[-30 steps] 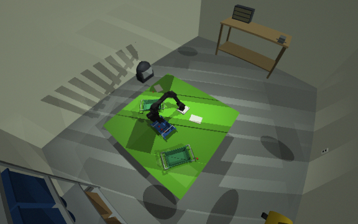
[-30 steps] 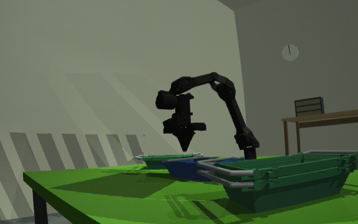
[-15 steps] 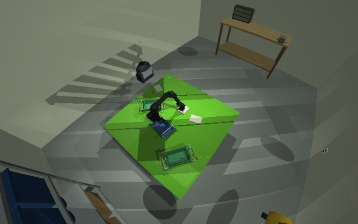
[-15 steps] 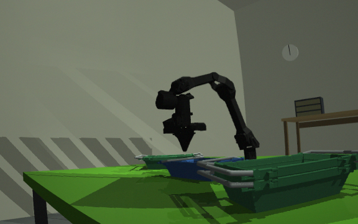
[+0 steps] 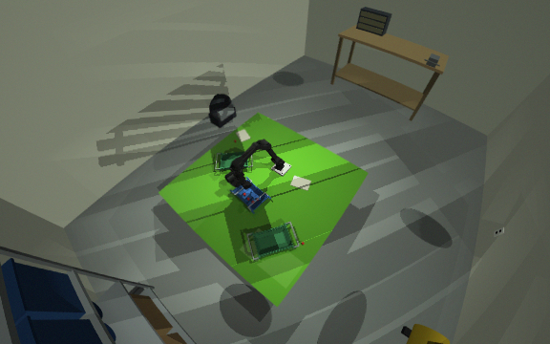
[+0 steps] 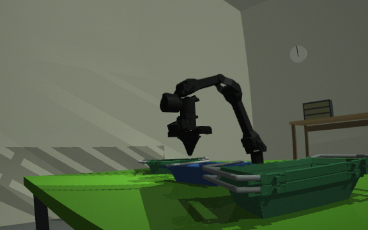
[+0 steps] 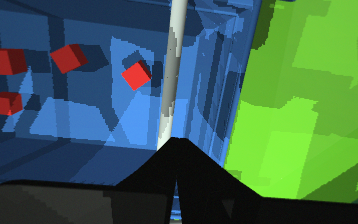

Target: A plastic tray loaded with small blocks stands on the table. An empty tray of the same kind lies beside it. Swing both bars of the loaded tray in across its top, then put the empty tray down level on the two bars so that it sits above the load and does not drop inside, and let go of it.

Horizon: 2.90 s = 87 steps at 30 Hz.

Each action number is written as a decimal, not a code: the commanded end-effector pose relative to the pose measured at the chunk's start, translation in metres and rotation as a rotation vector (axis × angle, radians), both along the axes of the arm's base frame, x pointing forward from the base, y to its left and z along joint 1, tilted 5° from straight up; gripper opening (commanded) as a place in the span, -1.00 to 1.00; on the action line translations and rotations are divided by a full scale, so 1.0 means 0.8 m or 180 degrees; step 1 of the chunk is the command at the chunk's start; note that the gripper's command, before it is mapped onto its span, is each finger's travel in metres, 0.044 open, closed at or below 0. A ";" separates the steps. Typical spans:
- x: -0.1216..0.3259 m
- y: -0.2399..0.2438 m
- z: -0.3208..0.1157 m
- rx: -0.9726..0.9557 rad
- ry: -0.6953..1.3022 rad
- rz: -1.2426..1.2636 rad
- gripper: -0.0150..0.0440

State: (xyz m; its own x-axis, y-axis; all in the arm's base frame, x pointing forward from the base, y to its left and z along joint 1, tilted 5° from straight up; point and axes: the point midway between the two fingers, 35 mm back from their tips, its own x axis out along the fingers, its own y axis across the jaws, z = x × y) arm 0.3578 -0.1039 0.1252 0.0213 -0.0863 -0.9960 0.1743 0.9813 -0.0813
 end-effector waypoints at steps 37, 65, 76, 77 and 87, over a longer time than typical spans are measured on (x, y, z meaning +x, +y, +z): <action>-0.004 -0.008 0.064 -0.0004 -0.0037 -0.0082 1.00; -0.140 -0.242 -0.003 -0.0027 -0.0196 -0.2252 1.00; -0.140 -0.247 -0.059 -0.0028 -0.0195 -0.2252 1.00; -0.140 -0.247 -0.064 -0.0028 -0.0195 -0.2252 1.00; -0.141 -0.247 -0.076 -0.0028 -0.0194 -0.2252 0.95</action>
